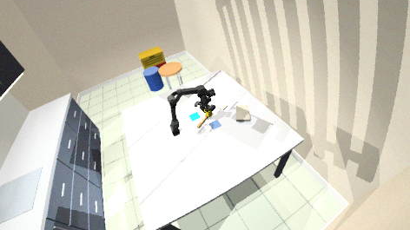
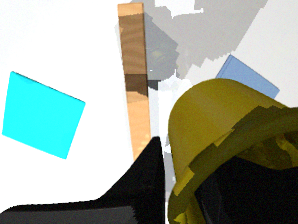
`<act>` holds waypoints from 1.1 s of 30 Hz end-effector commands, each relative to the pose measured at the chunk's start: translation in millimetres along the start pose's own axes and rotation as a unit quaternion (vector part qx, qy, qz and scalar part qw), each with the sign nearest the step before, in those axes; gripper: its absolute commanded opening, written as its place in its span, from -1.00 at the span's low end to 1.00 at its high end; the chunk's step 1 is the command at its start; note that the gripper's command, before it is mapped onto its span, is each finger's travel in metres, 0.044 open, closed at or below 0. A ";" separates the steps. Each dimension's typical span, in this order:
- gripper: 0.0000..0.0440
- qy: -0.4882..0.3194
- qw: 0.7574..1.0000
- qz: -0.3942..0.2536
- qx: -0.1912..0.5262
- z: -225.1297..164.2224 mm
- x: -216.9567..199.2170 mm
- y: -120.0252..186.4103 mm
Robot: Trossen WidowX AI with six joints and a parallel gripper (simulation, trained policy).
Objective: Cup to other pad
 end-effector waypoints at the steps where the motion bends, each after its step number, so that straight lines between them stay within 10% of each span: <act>1: -1.00 0.005 1.000 -0.002 -0.006 2.3 8.3 4.1; 33: -1.00 0.055 0.997 -0.024 -0.049 12.5 105.3 9.8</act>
Point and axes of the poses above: the point midway between the two fingers, 35 mm back from their tips, its own y axis back along the fingers, its own x axis across the jaws, z = x × y, the point moved 2 cm from there along y, back along the fingers, and after that the axes turned 4 degrees about -y, right-handed, at the moved point
